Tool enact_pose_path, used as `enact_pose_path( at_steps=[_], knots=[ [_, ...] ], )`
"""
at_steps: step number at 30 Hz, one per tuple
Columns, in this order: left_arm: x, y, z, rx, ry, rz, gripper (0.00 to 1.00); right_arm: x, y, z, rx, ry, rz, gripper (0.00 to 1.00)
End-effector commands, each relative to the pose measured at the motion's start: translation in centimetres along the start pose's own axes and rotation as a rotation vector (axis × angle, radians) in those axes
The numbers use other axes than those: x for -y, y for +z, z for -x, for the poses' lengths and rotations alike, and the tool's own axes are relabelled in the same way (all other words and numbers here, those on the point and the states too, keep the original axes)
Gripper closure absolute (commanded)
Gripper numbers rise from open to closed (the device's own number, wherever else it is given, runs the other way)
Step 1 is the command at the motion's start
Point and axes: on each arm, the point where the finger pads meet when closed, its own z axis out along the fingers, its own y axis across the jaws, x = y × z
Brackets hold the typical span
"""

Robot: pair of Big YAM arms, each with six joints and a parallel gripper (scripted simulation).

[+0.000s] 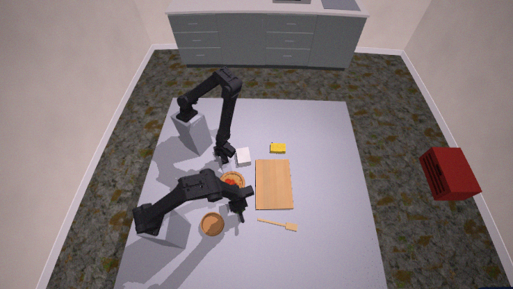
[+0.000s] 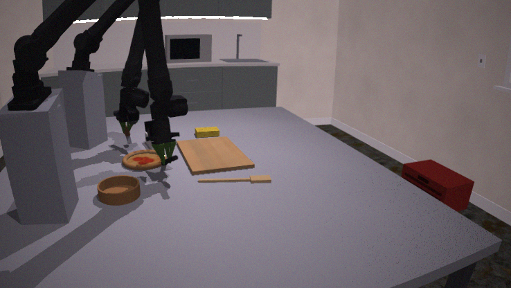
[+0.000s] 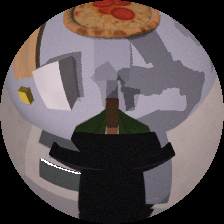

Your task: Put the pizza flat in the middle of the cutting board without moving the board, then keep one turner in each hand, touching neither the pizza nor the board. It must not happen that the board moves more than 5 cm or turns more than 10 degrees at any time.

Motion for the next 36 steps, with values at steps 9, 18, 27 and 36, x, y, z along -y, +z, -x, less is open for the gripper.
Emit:
enact_pose_path(
  at_steps=[9, 18, 27, 36],
  knots=[
    [-1.0, -1.1, 1.6, 0.048, 0.000, 0.026, 0.94, 1.4, -0.9, 1.8, 0.014, -0.002, -0.024, 0.94],
    [-1.1, -1.1, 1.7, 0.050, 0.000, 0.027, 0.94, 0.8, -0.8, 3.5, 0.008, -0.012, -0.015, 0.94],
    [-1.1, -1.2, 1.8, 0.051, 0.000, 0.027, 0.94, 1.6, -1.4, 3.2, 0.016, 0.020, -0.027, 0.94],
    [-1.1, -1.2, 1.8, 0.052, 0.000, 0.029, 0.94, 0.9, -1.3, 5.3, 0.005, -0.007, -0.017, 0.94]
  ],
)
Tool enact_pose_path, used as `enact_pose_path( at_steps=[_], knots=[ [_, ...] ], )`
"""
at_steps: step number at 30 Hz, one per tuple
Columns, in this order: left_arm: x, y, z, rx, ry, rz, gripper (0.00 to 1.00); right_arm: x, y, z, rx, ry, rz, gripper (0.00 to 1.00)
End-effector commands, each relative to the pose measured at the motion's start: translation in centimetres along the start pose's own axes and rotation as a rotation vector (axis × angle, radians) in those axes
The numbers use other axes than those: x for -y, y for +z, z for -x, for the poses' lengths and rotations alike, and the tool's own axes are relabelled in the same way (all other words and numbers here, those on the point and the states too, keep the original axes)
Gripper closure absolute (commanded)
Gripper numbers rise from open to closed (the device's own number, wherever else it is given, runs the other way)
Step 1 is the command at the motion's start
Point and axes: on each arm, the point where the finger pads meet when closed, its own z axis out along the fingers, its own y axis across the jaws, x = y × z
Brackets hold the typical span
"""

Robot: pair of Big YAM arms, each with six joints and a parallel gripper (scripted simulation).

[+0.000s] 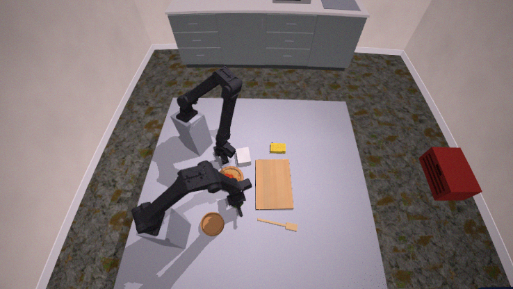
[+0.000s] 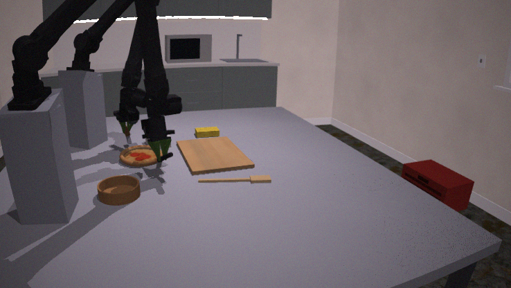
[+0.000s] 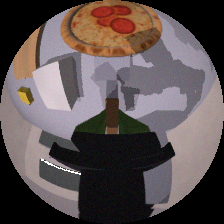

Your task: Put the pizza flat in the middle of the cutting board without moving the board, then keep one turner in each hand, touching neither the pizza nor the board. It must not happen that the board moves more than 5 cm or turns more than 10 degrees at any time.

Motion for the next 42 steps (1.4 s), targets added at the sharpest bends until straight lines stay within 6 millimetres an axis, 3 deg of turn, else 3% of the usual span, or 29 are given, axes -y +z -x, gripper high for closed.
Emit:
enact_pose_path(
  at_steps=[1, 4, 8, 9, 18, 24, 25, 26, 29, 36, 42],
  knots=[
    [-1.1, -1.2, 1.8, 0.050, 0.000, 0.031, 0.94, 1.4, -1.2, 1.7, 0.006, -0.004, -0.031, 0.94],
    [-1.1, -1.2, 1.8, 0.051, 0.000, 0.031, 0.94, 0.8, -0.6, 2.1, 0.004, -0.011, -0.018, 0.94],
    [-1.1, -1.2, 1.8, 0.051, 0.001, 0.031, 0.94, 1.9, -1.2, 1.4, 0.011, 0.010, -0.041, 0.94],
    [-1.1, -1.2, 1.8, 0.051, 0.000, 0.032, 0.94, 1.2, -0.4, 1.2, 0.010, 0.022, -0.011, 0.94],
    [-1.1, -1.2, 1.8, 0.050, 0.000, 0.032, 0.94, 0.8, -0.9, 3.5, -0.002, -0.008, -0.016, 0.94],
    [-1.1, -1.2, 1.7, 0.048, 0.001, 0.031, 0.94, 1.0, -1.2, 3.8, -0.002, -0.013, -0.024, 0.94],
    [-0.7, -0.8, 1.0, 0.033, -0.003, 0.019, 0.94, 1.7, -1.5, 3.4, 0.004, 0.005, -0.038, 0.94],
    [-0.9, -1.2, 1.5, 0.045, 0.002, 0.030, 0.94, 0.8, -0.5, 3.0, 0.001, 0.016, -0.004, 0.94],
    [-0.8, -1.1, 1.3, 0.041, 0.003, 0.030, 0.94, 1.0, -1.4, 4.1, 0.001, 0.004, -0.022, 0.94],
    [-0.5, -1.1, 0.8, 0.033, 0.006, 0.027, 0.94, 0.6, -1.3, 5.4, -0.009, -0.010, -0.015, 0.94],
    [-0.8, -1.1, 1.2, 0.038, 0.004, 0.031, 0.94, 1.3, -1.8, 5.3, -0.004, -0.001, -0.030, 0.94]
  ],
)
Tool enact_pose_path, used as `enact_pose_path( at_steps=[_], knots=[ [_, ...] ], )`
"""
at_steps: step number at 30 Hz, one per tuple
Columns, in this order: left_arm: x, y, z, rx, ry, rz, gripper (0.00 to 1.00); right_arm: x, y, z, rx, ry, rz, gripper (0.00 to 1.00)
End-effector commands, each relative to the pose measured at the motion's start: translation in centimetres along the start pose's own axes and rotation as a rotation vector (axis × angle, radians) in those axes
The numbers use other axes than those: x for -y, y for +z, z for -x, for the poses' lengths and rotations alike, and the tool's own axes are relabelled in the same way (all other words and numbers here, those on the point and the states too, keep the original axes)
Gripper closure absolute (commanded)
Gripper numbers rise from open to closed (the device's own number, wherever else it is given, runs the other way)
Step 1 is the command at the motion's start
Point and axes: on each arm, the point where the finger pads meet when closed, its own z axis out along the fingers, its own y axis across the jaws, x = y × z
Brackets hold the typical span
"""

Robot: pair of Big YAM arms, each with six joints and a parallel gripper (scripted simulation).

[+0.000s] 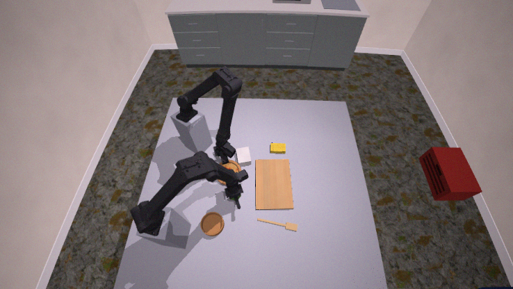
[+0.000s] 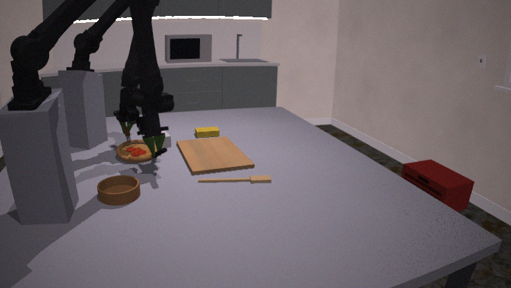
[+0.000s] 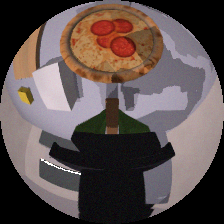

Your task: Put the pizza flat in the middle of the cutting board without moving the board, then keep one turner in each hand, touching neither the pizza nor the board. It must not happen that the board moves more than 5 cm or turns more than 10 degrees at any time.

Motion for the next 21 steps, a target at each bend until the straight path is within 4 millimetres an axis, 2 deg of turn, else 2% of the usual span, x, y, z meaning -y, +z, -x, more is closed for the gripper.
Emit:
enact_pose_path(
  at_steps=[1, 12, 17, 18, 21],
  knots=[
    [-0.8, -1.1, 1.2, 0.037, 0.004, 0.031, 0.94, 0.7, -0.1, 1.0, 0.007, 0.014, -0.005, 0.94],
    [-0.7, -1.1, 1.2, 0.039, 0.004, 0.028, 0.94, 0.7, -0.4, 2.7, -0.004, 0.007, -0.008, 0.94],
    [-0.7, -1.1, 1.2, 0.039, 0.004, 0.028, 0.94, 0.9, -0.4, 2.5, 0.002, 0.016, -0.019, 0.94],
    [-0.7, -1.1, 1.2, 0.039, 0.004, 0.028, 0.94, 1.2, -0.4, 3.0, 0.003, 0.012, -0.027, 0.94],
    [-0.7, -1.1, 1.1, 0.039, 0.004, 0.027, 0.94, 0.6, -0.4, 3.1, -0.004, 0.018, -0.007, 0.94]
  ],
)
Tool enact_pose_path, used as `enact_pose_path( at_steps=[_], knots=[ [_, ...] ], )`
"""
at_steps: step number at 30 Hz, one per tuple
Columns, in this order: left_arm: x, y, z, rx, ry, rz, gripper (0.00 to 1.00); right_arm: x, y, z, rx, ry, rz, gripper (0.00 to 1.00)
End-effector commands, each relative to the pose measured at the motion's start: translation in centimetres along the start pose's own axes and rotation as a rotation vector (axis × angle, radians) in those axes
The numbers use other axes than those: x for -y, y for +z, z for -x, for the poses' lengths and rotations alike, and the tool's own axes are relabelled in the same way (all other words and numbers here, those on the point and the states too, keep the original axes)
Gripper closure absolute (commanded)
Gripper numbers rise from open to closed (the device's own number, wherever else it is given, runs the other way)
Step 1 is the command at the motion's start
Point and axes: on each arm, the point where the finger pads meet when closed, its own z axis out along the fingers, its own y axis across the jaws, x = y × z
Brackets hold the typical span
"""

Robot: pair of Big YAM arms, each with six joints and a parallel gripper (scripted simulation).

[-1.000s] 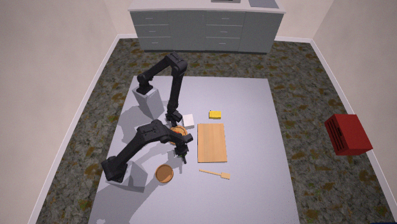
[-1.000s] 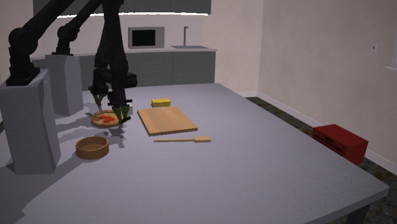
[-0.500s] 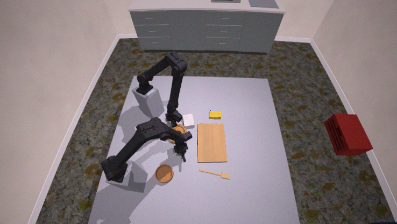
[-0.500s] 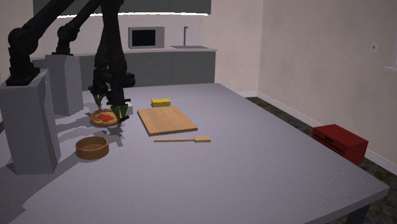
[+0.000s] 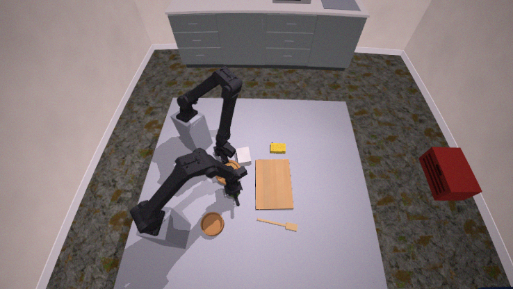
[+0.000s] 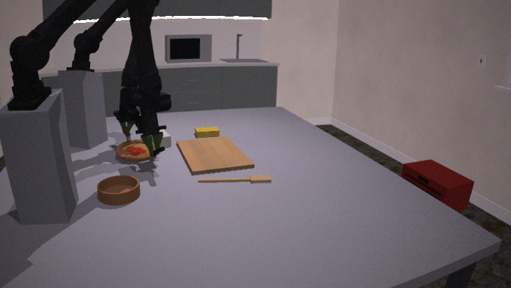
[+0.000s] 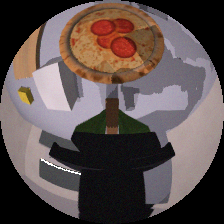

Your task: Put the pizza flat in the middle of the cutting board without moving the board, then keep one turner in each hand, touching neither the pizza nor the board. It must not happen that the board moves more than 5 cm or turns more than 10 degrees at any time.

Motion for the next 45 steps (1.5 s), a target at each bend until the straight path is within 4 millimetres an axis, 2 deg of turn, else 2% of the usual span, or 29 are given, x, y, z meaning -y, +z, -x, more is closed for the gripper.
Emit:
enact_pose_path(
  at_steps=[1, 10, 14, 15, 18, 19, 25, 29, 30, 31, 34, 36, 37, 41, 45],
  knots=[
    [-0.7, -1.1, 1.2, 0.040, 0.004, 0.026, 0.94, 0.5, -0.1, 1.5, 0.005, 0.008, -0.008, 0.94],
    [-0.6, -1.1, 1.2, 0.040, 0.004, 0.026, 0.94, 0.5, -0.3, 2.9, 0.000, -0.007, -0.017, 0.94],
    [-0.6, -1.1, 1.1, 0.040, 0.004, 0.026, 0.94, 0.6, 0.0, 2.4, 0.004, 0.007, -0.017, 0.94],
    [-0.6, -1.1, 1.1, 0.040, 0.004, 0.026, 0.94, 0.1, 0.4, 1.8, -0.001, 0.000, -0.004, 0.94],
    [-0.6, -1.1, 1.1, 0.039, 0.004, 0.025, 0.94, 0.6, 0.0, 2.5, -0.001, 0.003, -0.021, 0.94],
    [-0.7, -0.9, -0.1, 0.047, 0.006, 0.014, 0.94, 1.5, -1.8, 1.2, 0.028, 0.001, -0.041, 0.94],
    [-0.9, -1.3, -0.7, 0.100, 0.002, 0.015, 0.94, 2.3, -3.0, 0.5, 0.093, 0.003, -0.033, 0.94],
    [-0.4, -1.0, -1.1, 0.097, -0.011, 0.000, 0.94, 2.6, -3.0, 0.9, 0.110, 0.019, -0.052, 0.94],
    [-0.2, -1.1, -1.2, 0.119, 0.007, 0.008, 0.94, 1.9, -3.2, 1.0, 0.120, -0.001, -0.047, 0.94],
    [-0.5, -1.4, -1.2, 0.136, -0.001, 0.015, 0.94, 1.8, -3.0, 0.4, 0.129, 0.010, -0.041, 0.94],
    [-0.4, -1.6, -1.5, 0.161, 0.012, 0.013, 0.94, 2.3, -3.6, 0.1, 0.168, 0.007, -0.044, 0.94],
    [-0.8, -1.8, -1.3, 0.182, 0.009, 0.016, 0.94, 3.3, -3.9, 0.0, 0.190, 0.013, -0.061, 0.94],
    [-1.0, -1.9, -1.2, 0.192, 0.009, 0.017, 0.94, 2.3, -3.7, -0.2, 0.194, 0.009, -0.047, 0.94],
    [-0.8, -2.1, -1.6, 0.232, 0.007, 0.021, 0.94, 2.2, -4.0, -0.4, 0.238, 0.009, -0.056, 0.94],
    [0.0, -1.9, -2.0, 0.238, 0.002, 0.002, 0.94, 2.5, -4.5, 0.3, 0.261, 0.006, -0.065, 0.94]
  ],
)
